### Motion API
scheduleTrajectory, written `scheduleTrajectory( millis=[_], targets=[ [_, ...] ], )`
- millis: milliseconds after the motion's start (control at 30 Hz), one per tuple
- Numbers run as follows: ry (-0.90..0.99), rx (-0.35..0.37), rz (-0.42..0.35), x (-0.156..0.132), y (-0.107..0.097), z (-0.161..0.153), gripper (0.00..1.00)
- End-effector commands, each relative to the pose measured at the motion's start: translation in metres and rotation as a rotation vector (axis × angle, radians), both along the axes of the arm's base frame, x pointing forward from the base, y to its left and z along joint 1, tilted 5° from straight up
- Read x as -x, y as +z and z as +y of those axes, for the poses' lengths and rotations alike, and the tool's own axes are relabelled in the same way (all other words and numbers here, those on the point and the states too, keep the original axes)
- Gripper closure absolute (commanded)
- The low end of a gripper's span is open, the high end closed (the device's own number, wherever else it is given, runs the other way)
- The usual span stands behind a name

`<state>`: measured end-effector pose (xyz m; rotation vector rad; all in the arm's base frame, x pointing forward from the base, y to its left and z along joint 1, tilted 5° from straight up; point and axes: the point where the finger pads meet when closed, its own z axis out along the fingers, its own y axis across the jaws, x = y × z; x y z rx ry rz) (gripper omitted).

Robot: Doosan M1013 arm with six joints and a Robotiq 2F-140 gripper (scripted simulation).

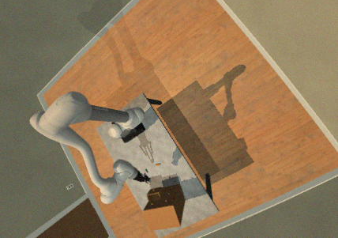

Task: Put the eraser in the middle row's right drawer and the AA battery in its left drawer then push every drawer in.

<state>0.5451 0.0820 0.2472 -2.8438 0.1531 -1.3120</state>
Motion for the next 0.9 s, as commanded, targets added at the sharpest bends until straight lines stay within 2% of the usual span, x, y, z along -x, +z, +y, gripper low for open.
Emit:
scheduleTrajectory(
  millis=[0, 533, 600, 867],
  targets=[
    [-0.029, 0.030, -0.069, 0.0017, -0.0009, 0.0024, 0.89],
    [-0.034, 0.044, -0.211, 0.0045, -0.0035, 0.0028, 0.89],
    [-0.034, 0.044, -0.211, 0.0045, -0.0035, 0.0028, 0.89],
    [-0.036, 0.052, -0.303, 0.0061, -0.0049, 0.0033, 0.89]
  ],
)
